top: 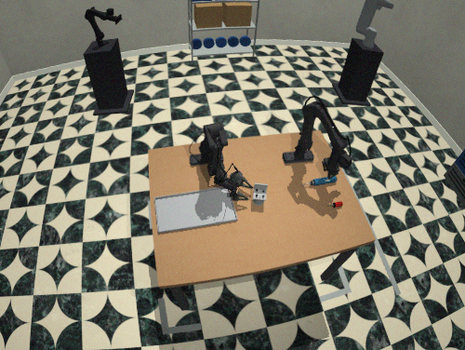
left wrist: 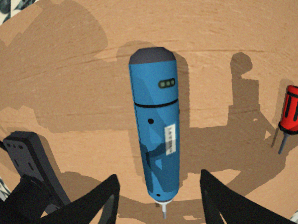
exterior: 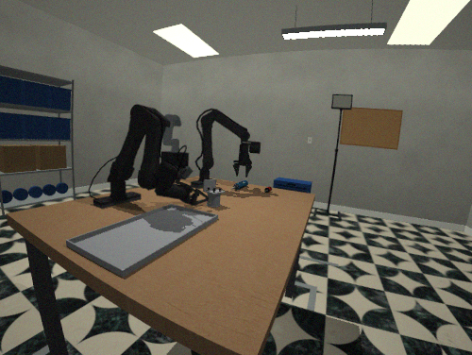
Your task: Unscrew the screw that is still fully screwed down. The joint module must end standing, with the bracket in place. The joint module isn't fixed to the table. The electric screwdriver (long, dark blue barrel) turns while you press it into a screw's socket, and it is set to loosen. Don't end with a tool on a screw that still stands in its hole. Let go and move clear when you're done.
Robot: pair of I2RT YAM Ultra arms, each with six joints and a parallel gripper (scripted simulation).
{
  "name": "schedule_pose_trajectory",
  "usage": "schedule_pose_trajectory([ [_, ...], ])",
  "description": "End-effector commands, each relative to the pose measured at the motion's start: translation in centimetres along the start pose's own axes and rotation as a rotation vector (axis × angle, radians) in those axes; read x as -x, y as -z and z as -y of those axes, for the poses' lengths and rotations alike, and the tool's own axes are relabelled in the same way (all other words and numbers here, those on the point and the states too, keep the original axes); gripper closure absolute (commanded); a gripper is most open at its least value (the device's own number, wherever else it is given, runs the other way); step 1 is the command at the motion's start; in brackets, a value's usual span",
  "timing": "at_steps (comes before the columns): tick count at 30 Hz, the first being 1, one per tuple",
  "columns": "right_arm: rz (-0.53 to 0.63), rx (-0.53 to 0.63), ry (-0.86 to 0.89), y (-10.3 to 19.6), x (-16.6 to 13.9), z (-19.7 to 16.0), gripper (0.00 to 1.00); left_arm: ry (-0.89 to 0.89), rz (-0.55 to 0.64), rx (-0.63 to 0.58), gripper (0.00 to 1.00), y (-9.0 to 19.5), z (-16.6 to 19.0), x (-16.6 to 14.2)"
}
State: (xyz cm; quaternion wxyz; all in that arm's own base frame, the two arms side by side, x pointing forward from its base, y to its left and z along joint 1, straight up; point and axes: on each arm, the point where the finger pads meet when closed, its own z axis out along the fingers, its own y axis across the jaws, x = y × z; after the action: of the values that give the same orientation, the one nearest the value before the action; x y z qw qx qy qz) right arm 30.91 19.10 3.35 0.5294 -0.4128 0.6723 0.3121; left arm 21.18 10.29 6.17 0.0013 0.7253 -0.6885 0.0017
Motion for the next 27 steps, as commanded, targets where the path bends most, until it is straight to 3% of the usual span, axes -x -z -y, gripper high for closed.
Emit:
schedule_pose_trajectory([
  [1, -0.008, 0.005, -0.021, 0.08, -0.55, 0.20, 0.14, 0.006, 0.004, -0.012, 0.35, 0.27, 0.23, 0.03],
  [27, -0.019, -0.018, -0.036, -0.11, -0.85, 0.84, 0.14, 0.006, 0.004, -0.012, 0.35, 0.27, 0.23, 0.03],
])
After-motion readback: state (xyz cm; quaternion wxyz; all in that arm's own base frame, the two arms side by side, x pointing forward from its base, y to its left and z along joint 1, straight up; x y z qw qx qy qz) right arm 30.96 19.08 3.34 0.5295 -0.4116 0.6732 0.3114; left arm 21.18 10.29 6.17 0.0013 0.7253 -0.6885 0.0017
